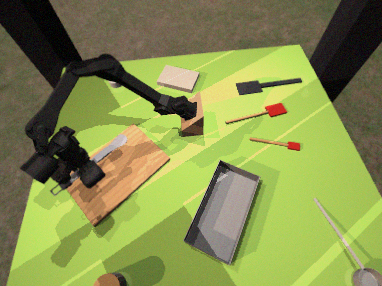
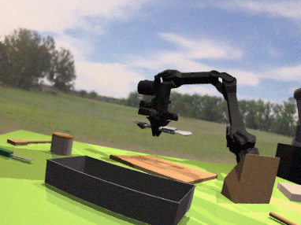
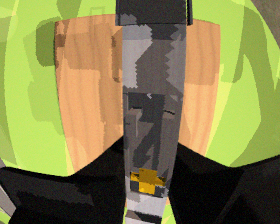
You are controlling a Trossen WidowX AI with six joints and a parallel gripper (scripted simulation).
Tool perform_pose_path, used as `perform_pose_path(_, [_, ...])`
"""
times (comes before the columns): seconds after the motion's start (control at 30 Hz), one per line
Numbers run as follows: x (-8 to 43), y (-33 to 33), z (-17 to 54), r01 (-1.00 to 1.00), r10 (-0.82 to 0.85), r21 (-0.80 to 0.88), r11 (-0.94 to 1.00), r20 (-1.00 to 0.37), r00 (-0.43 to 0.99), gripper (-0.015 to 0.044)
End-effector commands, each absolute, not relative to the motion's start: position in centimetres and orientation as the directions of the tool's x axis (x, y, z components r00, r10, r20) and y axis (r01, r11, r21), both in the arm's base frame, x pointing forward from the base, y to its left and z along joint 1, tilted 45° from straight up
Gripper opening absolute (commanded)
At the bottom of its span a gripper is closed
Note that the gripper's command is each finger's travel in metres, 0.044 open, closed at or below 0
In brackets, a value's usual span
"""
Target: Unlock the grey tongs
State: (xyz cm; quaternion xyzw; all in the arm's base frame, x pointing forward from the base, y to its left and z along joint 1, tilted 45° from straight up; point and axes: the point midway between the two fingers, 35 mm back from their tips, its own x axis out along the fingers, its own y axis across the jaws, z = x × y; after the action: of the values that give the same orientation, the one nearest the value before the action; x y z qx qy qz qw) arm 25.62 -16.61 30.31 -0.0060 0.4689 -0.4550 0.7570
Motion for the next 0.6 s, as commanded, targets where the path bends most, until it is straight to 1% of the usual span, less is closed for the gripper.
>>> perform_pose_path(0.0, [25.8,-17.0,29.9,0.679,-0.692,-0.434,0.592,-0.706,0.152,-0.015])
perform_pose_path(0.57, [26.2,-19.0,28.0,0.68,-0.693,-0.434,0.591,-0.704,0.153,-0.015])
